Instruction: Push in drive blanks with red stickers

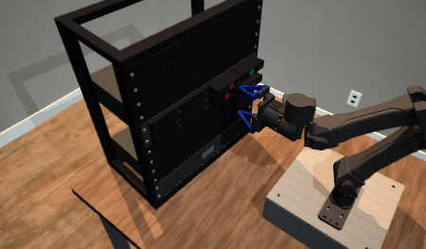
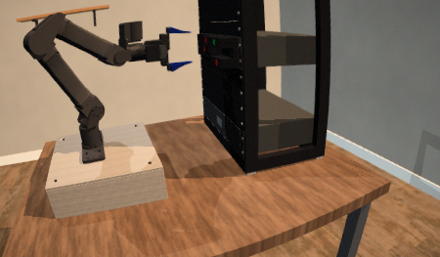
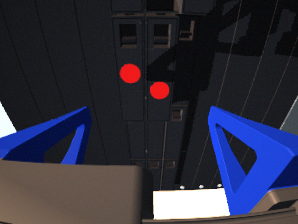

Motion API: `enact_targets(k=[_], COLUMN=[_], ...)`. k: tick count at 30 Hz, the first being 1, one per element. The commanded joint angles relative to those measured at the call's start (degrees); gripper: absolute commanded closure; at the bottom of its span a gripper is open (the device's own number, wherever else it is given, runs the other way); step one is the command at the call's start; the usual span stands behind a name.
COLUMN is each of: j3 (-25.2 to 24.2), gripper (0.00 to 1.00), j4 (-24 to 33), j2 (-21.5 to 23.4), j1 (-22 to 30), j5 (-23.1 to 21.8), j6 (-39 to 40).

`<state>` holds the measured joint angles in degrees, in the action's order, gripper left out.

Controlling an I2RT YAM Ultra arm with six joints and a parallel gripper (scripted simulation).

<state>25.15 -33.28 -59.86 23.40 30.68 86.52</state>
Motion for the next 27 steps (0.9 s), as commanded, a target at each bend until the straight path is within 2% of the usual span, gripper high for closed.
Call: enact_targets(k=[1, 24, 27], j3=[1.8, 1.8, 1.7], gripper=[0.00, 0.00, 0.00], j4=[-0.2, -0.2, 0.3], j2=[-0.3, -0.3, 1.0], j1=[0.5, 0.5, -0.7], j5=[0.4, 0.4, -0.5], j6=[-0.2, -0.2, -0.3])
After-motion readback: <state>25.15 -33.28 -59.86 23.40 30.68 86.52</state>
